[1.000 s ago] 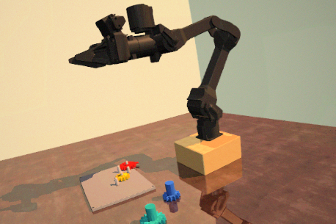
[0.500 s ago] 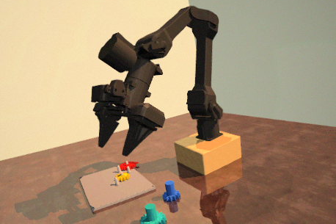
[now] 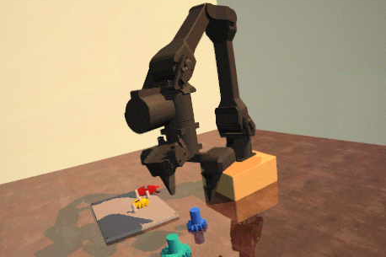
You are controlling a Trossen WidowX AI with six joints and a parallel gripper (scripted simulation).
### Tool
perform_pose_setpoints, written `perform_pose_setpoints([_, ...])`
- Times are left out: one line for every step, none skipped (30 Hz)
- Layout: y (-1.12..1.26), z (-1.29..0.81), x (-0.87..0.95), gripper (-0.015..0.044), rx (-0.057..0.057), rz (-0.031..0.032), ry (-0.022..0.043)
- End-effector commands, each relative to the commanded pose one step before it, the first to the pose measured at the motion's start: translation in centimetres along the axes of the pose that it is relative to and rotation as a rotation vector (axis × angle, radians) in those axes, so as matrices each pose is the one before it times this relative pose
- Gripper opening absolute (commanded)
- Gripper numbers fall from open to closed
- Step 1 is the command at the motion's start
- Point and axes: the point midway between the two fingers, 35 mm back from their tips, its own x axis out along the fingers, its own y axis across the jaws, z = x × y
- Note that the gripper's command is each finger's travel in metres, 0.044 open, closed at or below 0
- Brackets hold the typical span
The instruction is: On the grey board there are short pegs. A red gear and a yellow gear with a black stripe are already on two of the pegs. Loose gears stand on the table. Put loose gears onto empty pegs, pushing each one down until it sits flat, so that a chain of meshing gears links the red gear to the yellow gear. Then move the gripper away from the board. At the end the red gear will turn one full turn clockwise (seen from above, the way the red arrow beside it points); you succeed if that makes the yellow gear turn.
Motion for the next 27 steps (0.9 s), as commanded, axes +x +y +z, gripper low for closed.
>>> perform_pose_setpoints([0.137,-0.049,0.852,0.0440,0.0032,0.00407,0.00208])
perform_pose_setpoints([0.000,-0.009,0.360,0.0440,0.0000,0.00000,0.00003])
perform_pose_setpoints([0.000,-0.004,0.120,0.0440,0.0000,0.00000,0.00001])
perform_pose_setpoints([0.000,0.000,0.000,0.0440,0.0000,0.00000,0.00000])
perform_pose_setpoints([0.000,0.001,0.027,0.0440,0.0000,0.00000,0.00000])
perform_pose_setpoints([0.000,0.004,0.080,0.0440,0.0000,0.00000,0.00000])
perform_pose_setpoints([0.000,0.005,0.133,0.0440,0.0000,0.00000,0.00000])
perform_pose_setpoints([0.000,0.006,0.163,0.0440,0.0000,0.00000,0.00001])
perform_pose_setpoints([0.000,0.004,0.163,0.0440,0.0000,0.00000,0.00001])
perform_pose_setpoints([0.000,0.003,0.163,0.0440,0.0000,0.00000,0.00001])
perform_pose_setpoints([0.000,0.002,0.162,0.0440,0.0000,0.00000,0.00001])
perform_pose_setpoints([0.000,0.001,0.162,0.0440,0.0000,0.00000,0.00001])
perform_pose_setpoints([0.000,-0.001,0.162,0.0440,0.0000,0.00000,0.00001])
perform_pose_setpoints([0.000,-0.002,0.162,0.0440,0.0000,0.00000,0.00001])
perform_pose_setpoints([0.000,-0.003,0.162,0.0440,0.0000,0.00000,0.00001])
perform_pose_setpoints([0.000,-0.004,0.161,0.0440,0.0000,0.00000,0.00002])
perform_pose_setpoints([0.000,-0.005,0.161,0.0440,0.0000,0.00000,0.00002])
perform_pose_setpoints([0.000,-0.007,0.161,0.0440,0.0000,0.00000,0.00002])
perform_pose_setpoints([0.000,-0.008,0.160,0.0440,0.0000,0.00000,0.00002])
perform_pose_setpoints([0.000,-0.009,0.160,0.0440,0.0000,0.00000,0.00002])
perform_pose_setpoints([0.000,-0.010,0.159,0.0440,0.0000,0.00000,0.00002])
perform_pose_setpoints([0.000,-0.009,0.127,0.0440,0.0000,0.00000,0.00002])
perform_pose_setpoints([0.000,-0.006,0.076,0.0440,0.0000,0.00000,0.00001])
perform_pose_setpoints([0.000,-0.002,0.025,0.0440,0.0000,0.00000,0.00000])
perform_pose_setpoints([0.000,0.000,0.000,0.0440,0.0000,0.00000,0.00000])
perform_pose_setpoints([0.000,0.000,0.000,0.0440,0.0000,0.00000,0.00000])
perform_pose_setpoints([0.000,0.000,0.000,0.0440,0.0000,0.00000,0.00000])
